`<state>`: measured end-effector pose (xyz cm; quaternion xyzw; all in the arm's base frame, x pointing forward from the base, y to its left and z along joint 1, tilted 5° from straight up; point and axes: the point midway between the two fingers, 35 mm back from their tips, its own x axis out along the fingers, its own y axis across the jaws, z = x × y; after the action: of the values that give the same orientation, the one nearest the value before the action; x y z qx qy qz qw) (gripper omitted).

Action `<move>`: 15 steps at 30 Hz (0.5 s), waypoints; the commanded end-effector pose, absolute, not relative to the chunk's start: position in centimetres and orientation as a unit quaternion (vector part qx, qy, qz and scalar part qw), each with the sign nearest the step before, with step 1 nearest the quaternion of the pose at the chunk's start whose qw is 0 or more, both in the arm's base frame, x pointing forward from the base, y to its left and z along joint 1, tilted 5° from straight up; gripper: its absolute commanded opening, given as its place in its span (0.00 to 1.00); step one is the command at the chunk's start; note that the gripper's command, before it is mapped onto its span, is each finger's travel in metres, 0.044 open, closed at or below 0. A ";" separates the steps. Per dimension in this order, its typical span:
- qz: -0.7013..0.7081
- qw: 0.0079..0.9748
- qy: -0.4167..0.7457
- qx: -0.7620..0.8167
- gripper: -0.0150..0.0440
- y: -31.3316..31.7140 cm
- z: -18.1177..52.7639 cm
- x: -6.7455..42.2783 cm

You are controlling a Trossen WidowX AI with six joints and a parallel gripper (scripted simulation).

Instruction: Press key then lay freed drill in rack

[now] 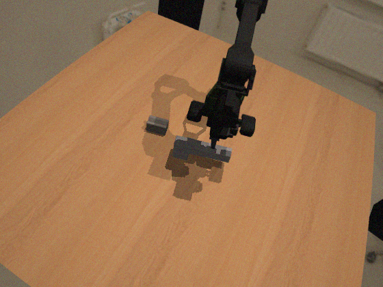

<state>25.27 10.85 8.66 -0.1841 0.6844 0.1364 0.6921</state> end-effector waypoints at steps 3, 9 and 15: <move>0.136 0.686 0.690 -0.187 0.25 10.8 7.9 25.1; 0.136 0.686 0.690 -0.187 0.25 10.7 7.7 25.0; 0.136 0.686 0.690 -0.187 0.25 10.6 7.6 24.8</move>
<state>25.33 10.88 8.54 -0.1837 0.6815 0.1369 0.6951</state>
